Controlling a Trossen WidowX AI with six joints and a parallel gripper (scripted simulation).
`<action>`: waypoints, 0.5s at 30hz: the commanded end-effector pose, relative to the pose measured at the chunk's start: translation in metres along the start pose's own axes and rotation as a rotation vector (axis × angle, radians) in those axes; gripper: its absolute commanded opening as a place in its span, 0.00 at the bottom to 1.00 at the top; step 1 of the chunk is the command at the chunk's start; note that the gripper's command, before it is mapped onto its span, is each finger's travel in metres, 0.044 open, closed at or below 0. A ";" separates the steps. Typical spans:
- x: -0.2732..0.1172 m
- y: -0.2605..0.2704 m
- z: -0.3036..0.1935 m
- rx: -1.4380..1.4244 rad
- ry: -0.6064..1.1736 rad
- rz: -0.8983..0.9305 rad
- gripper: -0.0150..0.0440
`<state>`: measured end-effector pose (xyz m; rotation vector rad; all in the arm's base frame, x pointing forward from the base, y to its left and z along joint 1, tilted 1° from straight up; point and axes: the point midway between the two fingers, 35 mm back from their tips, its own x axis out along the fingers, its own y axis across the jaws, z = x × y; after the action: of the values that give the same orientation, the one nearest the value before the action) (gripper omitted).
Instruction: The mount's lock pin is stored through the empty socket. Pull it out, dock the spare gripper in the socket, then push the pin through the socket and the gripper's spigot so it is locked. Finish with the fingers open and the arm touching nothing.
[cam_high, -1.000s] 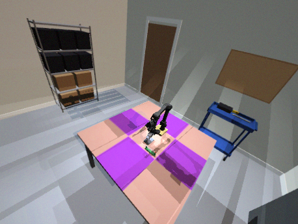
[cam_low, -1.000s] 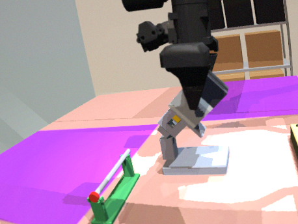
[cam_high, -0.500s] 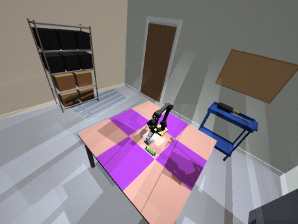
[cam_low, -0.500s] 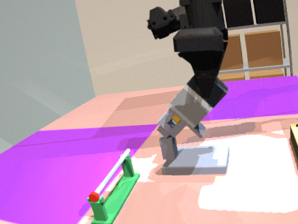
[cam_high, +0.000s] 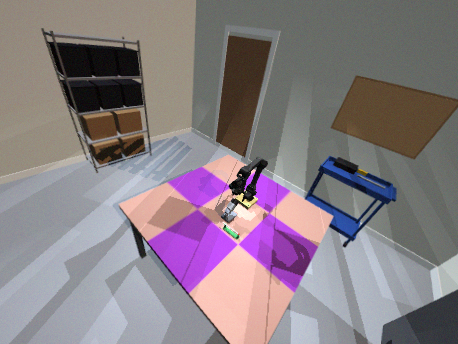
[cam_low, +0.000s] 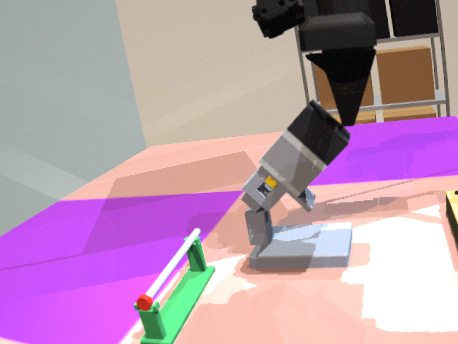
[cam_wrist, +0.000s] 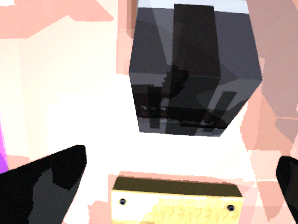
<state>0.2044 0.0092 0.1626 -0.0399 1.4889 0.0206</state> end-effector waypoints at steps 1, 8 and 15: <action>-0.007 0.000 -0.006 0.000 -0.001 0.000 1.00; -0.015 0.000 -0.014 -0.001 0.008 0.000 1.00; -0.028 0.000 -0.015 -0.003 0.022 0.000 1.00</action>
<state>0.1866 0.0087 0.1817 -0.0429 1.5154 0.0220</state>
